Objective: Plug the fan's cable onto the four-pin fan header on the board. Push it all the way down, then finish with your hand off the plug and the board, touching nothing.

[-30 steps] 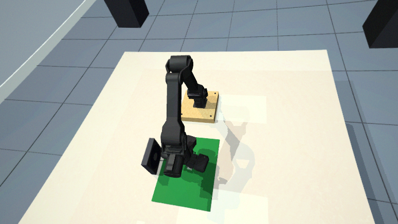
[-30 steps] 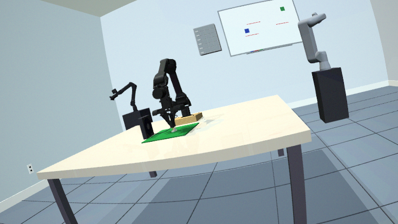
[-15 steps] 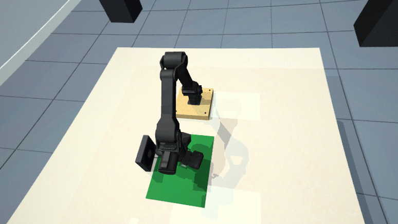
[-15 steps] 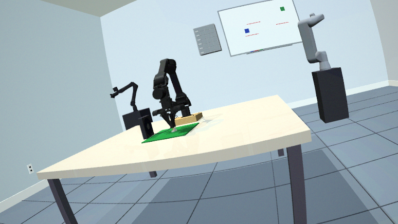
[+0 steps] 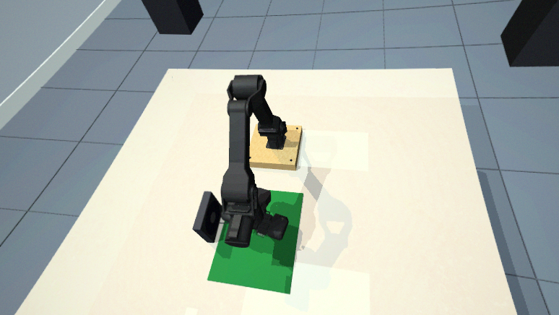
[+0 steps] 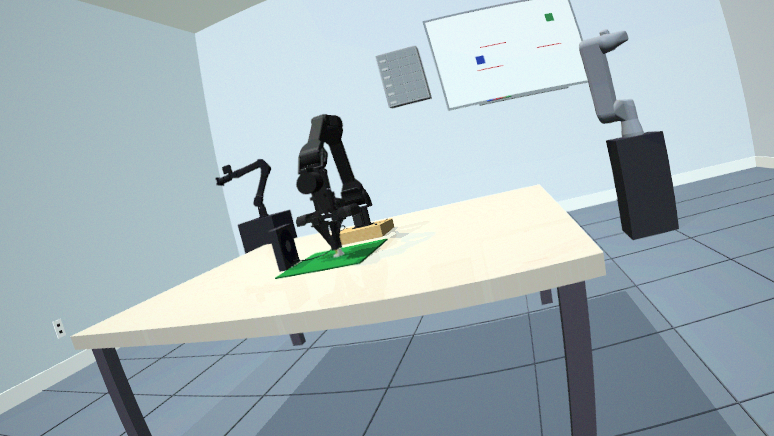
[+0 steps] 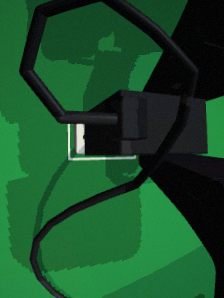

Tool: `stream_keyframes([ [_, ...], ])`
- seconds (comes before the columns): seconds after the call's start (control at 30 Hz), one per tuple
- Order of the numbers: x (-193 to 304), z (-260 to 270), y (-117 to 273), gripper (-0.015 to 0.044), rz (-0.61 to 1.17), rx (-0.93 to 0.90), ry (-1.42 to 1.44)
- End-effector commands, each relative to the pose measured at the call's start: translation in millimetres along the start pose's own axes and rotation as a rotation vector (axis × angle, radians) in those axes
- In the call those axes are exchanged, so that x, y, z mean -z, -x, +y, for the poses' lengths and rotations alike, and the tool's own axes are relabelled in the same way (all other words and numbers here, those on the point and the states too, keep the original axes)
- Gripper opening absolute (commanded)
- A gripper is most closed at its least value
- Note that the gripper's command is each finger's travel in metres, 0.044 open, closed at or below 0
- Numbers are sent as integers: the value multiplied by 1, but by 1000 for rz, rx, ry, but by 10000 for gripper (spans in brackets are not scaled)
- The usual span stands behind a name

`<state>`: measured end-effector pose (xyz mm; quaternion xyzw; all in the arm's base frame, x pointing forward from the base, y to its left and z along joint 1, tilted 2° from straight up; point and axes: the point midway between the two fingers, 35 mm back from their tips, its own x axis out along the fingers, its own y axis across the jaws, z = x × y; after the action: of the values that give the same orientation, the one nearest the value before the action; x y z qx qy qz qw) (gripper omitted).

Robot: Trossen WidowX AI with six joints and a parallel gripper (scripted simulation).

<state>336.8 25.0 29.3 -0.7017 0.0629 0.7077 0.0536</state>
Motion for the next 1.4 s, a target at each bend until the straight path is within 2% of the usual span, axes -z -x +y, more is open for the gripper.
stream_keyframes([
  [0.0, -1, 0, -3, 0, -4, 3, -3],
  [0.93, -1, 0, -18, 0, -4, 3, -3],
  [1.27, 0, 1, -14, 260, 1, -1, -1],
  [1.37, 0, 1, -11, 260, 1, -1, -1],
])
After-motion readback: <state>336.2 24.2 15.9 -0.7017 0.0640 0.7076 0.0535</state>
